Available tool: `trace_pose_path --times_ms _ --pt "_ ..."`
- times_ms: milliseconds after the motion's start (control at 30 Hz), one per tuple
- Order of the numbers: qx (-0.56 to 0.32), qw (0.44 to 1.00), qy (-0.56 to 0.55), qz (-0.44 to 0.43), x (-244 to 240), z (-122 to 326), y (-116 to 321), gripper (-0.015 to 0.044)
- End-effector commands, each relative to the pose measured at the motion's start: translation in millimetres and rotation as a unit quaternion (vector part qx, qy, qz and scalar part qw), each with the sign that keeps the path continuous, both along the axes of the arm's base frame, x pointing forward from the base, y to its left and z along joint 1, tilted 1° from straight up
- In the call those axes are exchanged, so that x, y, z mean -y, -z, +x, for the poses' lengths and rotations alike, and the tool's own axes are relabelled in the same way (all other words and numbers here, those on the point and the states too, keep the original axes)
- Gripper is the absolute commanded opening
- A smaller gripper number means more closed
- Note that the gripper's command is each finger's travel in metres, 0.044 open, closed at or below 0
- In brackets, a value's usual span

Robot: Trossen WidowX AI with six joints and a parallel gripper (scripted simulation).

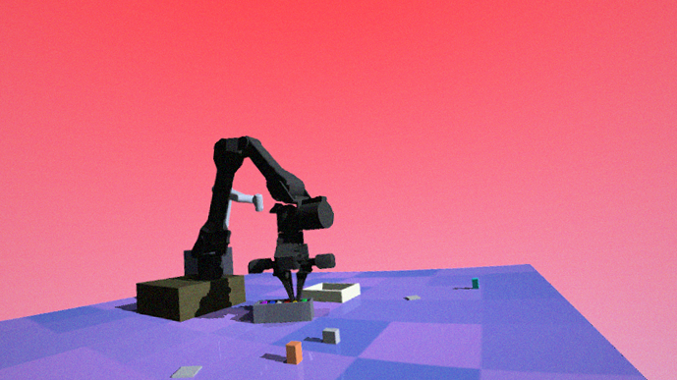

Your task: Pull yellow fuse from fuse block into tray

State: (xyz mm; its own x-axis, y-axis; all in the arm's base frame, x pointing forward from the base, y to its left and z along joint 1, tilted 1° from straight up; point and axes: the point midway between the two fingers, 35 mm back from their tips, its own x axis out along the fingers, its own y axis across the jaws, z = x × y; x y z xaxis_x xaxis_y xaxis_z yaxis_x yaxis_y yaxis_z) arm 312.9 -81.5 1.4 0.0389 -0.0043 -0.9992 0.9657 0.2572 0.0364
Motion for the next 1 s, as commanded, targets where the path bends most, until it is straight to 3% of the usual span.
trace_pose_path --times_ms 0,967 --pt "0.0 1.0 0.0 0.0 0 0 0 0.0" --pt "0.001 1.0 0.001 -0.001 0 0 -14 0.0"
